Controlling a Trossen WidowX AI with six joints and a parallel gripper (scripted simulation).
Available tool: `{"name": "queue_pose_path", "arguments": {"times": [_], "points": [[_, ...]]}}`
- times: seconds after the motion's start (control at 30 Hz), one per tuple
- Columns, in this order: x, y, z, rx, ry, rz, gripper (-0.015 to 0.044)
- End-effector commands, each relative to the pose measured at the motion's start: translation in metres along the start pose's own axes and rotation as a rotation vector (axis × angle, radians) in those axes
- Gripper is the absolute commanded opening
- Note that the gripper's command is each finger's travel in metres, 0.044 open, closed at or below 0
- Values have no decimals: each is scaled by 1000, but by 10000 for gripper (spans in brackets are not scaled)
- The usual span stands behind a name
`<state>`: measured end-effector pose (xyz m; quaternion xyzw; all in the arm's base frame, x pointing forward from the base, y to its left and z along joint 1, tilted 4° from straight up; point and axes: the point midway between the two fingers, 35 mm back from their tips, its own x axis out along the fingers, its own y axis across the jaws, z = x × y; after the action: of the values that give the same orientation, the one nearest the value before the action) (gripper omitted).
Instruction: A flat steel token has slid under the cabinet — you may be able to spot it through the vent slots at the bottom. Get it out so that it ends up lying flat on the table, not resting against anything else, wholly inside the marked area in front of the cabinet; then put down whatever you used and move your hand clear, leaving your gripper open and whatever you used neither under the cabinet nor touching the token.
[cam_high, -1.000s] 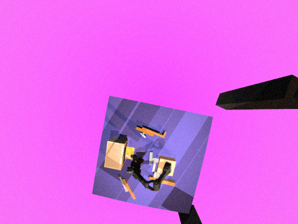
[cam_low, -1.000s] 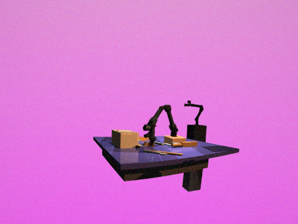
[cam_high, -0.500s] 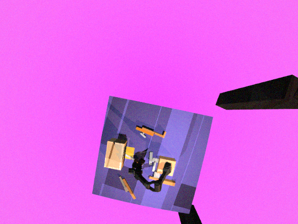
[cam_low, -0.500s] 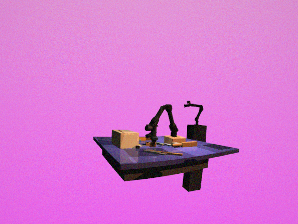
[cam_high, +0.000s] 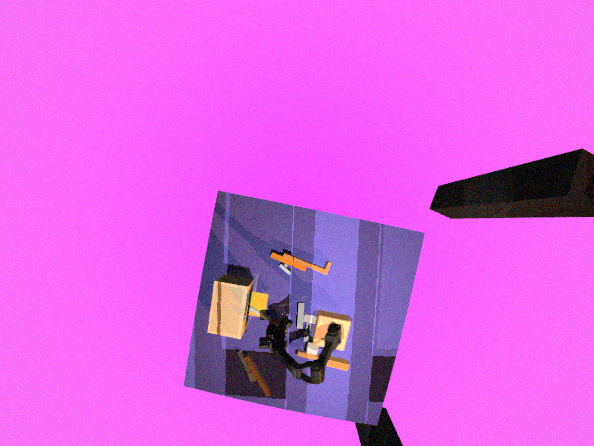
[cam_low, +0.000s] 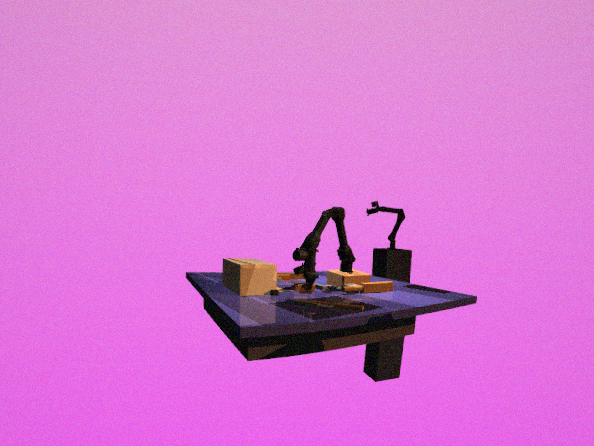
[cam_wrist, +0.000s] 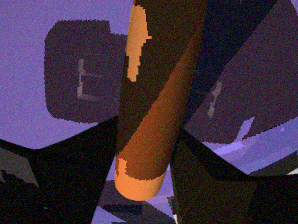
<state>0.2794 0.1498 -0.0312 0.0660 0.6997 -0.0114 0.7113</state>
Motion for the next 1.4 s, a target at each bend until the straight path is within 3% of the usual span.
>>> {"name": "queue_pose_path", "arguments": {"times": [0.0, 1.37], "points": [[1, 0, -8, 1, 3, -4, 0], [1, 5, -69, 1, 8, -3, 0]]}}
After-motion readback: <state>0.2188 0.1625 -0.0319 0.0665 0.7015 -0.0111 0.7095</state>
